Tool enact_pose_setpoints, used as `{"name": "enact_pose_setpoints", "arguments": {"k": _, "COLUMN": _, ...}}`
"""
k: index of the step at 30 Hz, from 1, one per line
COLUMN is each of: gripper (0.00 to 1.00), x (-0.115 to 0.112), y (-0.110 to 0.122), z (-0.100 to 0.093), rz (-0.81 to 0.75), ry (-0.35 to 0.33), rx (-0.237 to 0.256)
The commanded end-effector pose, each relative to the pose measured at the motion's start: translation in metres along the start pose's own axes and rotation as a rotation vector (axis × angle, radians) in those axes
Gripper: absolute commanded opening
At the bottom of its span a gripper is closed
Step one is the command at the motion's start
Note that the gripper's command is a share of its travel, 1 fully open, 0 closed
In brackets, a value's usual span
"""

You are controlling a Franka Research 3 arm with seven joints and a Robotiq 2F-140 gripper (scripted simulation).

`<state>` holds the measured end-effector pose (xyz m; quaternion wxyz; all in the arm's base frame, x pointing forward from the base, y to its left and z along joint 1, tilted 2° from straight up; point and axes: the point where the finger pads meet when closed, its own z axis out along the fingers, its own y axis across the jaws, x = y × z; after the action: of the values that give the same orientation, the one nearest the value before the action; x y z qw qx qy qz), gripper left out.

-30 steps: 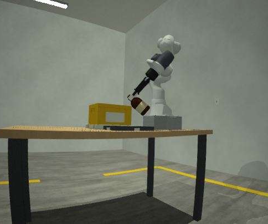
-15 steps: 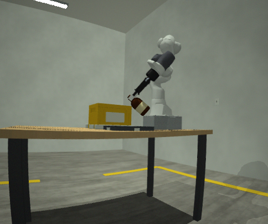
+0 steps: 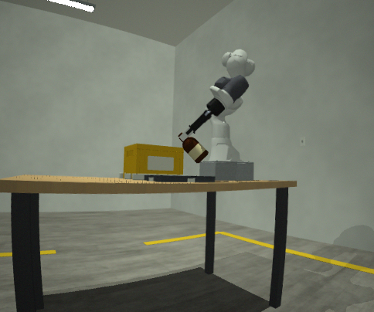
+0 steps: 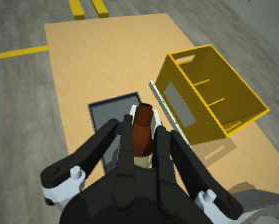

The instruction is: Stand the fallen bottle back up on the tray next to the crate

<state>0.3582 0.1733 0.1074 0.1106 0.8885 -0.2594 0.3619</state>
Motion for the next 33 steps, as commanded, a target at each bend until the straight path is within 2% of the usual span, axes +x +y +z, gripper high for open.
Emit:
{"name": "enact_pose_setpoints", "arguments": {"k": 1, "gripper": 0.0, "x": 0.0045, "y": -0.0004, "z": -0.0004, "rz": 0.046, "ry": 0.038, "rx": -0.002}}
{"name": "enact_pose_setpoints", "arguments": {"k": 14, "gripper": 0.0, "x": 0.0044, "y": -0.0025, "z": -0.0019, "rz": 0.049, "ry": 0.084, "rx": 0.007}}
{"name": "enact_pose_setpoints", "arguments": {"k": 33, "gripper": 0.0, "x": 0.0044, "y": -0.0028, "z": -0.0021, "rz": 0.049, "ry": 0.088, "rx": 0.008}}
